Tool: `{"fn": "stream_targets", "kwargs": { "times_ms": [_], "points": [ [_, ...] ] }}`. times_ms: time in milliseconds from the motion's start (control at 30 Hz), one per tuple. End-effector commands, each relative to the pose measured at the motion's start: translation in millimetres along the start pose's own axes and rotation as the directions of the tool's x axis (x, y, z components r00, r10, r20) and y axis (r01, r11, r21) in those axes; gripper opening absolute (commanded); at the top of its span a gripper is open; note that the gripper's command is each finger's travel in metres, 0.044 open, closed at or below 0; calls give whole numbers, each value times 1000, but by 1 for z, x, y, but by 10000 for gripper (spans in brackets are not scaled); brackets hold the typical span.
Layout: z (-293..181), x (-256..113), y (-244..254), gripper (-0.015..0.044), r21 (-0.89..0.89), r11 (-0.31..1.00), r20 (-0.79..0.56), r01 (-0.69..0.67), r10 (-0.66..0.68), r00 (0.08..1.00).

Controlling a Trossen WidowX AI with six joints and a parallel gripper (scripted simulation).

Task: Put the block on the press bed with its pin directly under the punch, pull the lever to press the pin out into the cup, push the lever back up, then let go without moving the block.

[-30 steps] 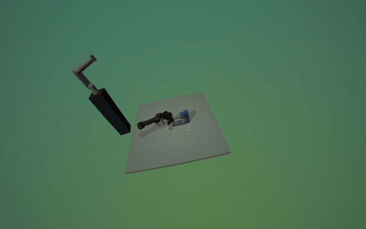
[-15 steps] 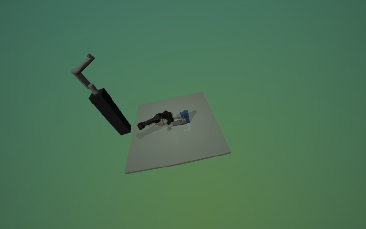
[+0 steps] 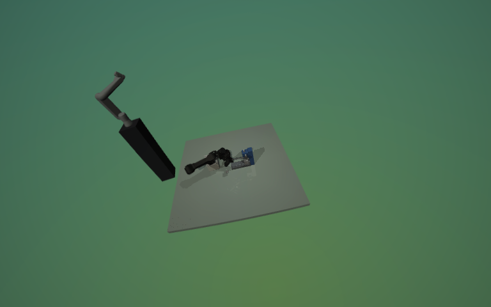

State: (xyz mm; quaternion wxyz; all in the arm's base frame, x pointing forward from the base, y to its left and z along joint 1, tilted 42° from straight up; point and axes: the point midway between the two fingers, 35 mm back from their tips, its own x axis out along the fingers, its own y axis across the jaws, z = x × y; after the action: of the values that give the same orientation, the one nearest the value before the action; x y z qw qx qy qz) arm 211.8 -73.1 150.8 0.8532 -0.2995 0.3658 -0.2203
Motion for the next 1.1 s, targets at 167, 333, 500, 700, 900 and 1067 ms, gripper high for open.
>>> {"fn": "stream_targets", "kwargs": {
  "times_ms": [167,333,500,700,900,1067],
  "points": [
    [7,-4,1,0,5,1000,15,-9,9,1000],
    [9,-6,1,0,5,1000,15,-9,9,1000],
    [14,-10,0,0,5,1000,15,-9,9,1000],
    [20,-15,0,0,4,1000,16,-9,9,1000],
    [26,-19,0,0,4,1000,16,-9,8,1000],
    [32,-22,0,0,4,1000,16,-8,8,1000]
  ]
}}
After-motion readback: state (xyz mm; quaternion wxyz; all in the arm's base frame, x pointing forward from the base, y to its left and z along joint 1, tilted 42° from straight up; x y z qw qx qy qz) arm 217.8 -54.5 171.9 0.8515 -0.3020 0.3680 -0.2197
